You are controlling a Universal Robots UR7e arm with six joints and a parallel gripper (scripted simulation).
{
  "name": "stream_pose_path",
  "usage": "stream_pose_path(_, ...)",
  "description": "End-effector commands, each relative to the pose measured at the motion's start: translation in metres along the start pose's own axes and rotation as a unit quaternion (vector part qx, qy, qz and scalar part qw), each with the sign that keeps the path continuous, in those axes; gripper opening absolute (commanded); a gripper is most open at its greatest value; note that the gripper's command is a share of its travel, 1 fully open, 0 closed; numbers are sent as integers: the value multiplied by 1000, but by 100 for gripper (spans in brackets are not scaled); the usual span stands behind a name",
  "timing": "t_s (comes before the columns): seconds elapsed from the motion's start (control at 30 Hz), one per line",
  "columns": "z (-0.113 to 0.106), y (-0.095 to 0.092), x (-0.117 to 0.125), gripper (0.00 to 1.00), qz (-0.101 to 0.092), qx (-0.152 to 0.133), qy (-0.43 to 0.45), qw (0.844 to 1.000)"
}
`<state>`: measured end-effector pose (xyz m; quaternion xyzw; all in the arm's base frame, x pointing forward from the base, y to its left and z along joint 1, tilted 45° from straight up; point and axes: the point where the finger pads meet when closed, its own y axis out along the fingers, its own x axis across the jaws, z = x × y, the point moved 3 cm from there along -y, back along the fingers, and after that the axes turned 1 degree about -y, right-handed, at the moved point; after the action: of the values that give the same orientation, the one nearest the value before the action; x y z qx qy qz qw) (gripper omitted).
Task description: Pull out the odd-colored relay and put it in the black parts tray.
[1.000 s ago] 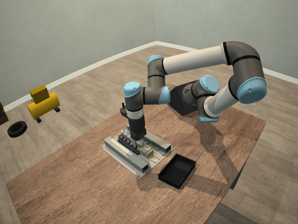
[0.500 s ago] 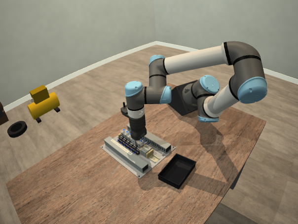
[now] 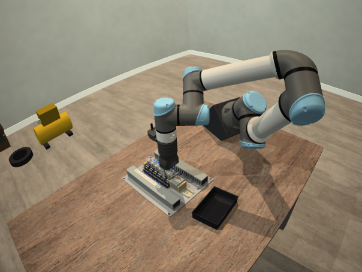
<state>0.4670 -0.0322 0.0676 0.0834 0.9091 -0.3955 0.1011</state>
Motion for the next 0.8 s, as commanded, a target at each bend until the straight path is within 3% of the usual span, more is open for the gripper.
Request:
stream_pose_path(0.0, 0, -1, 0, 0, 3, 0, 0, 1000)
stream_pose_path(0.77, 0, -1, 2, 0, 22, 1, 0, 1000)
